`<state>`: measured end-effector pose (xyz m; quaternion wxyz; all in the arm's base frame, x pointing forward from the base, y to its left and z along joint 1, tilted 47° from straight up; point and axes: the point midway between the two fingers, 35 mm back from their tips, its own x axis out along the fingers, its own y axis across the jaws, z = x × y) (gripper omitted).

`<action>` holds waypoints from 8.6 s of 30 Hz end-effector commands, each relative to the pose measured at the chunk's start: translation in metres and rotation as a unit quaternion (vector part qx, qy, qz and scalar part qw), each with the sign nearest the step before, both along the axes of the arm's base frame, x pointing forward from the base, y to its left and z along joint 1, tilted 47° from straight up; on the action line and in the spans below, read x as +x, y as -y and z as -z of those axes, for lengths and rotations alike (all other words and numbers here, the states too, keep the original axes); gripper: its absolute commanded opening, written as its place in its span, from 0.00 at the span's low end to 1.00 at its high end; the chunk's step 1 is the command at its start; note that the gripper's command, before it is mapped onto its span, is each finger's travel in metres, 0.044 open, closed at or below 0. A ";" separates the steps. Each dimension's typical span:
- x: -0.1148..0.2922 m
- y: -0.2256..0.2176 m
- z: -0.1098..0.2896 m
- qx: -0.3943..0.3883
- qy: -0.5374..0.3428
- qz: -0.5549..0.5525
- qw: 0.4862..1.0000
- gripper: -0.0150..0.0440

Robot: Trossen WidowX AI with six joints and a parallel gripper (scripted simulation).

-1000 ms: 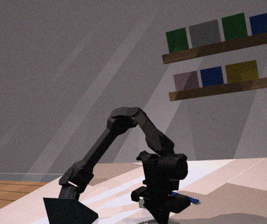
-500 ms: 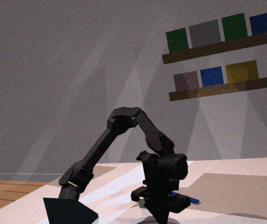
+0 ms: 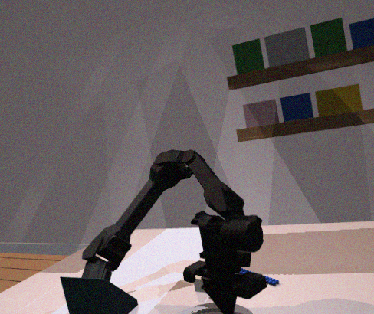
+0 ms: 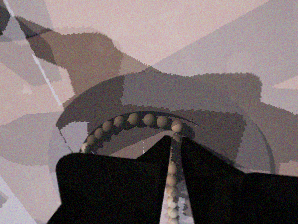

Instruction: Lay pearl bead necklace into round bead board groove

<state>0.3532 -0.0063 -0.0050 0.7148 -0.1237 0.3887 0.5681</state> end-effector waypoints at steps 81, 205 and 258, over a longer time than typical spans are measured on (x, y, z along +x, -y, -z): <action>-0.039 0.091 0.043 0.002 -0.038 0.040 0.998 0.46; -0.032 0.075 0.072 0.002 -0.038 0.040 0.998 1.00; 0.008 0.004 0.000 -0.007 0.116 -0.109 0.987 0.46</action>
